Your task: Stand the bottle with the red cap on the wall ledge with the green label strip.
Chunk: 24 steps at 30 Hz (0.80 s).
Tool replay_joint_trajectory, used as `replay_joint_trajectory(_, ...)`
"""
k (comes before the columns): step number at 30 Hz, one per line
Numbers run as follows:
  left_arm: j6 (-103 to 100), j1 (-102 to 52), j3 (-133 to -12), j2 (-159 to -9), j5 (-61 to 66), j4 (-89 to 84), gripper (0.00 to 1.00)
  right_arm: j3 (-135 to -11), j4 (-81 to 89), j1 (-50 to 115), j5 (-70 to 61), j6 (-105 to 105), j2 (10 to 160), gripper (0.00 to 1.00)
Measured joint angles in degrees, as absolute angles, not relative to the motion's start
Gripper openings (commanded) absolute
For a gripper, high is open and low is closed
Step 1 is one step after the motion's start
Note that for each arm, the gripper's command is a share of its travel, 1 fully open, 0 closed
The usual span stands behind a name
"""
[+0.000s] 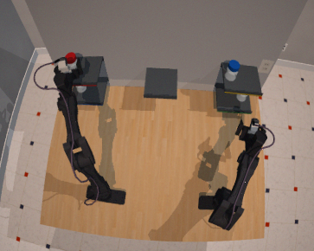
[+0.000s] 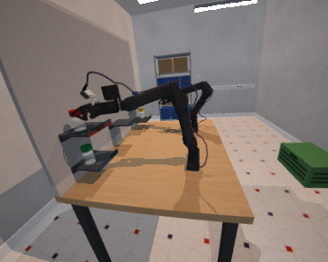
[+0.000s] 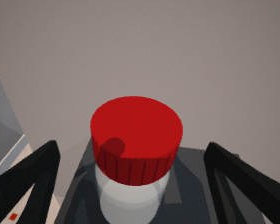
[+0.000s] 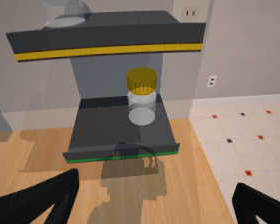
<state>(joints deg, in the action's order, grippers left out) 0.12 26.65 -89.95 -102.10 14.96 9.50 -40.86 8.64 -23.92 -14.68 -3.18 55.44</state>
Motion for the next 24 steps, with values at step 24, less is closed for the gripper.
replay_joint_trajectory(24,0.12,25.85,-95.9,-106.59,14.13,8.36,0.82,-40.86,8.64,-23.92,-14.68,-3.18,55.44,1.0)
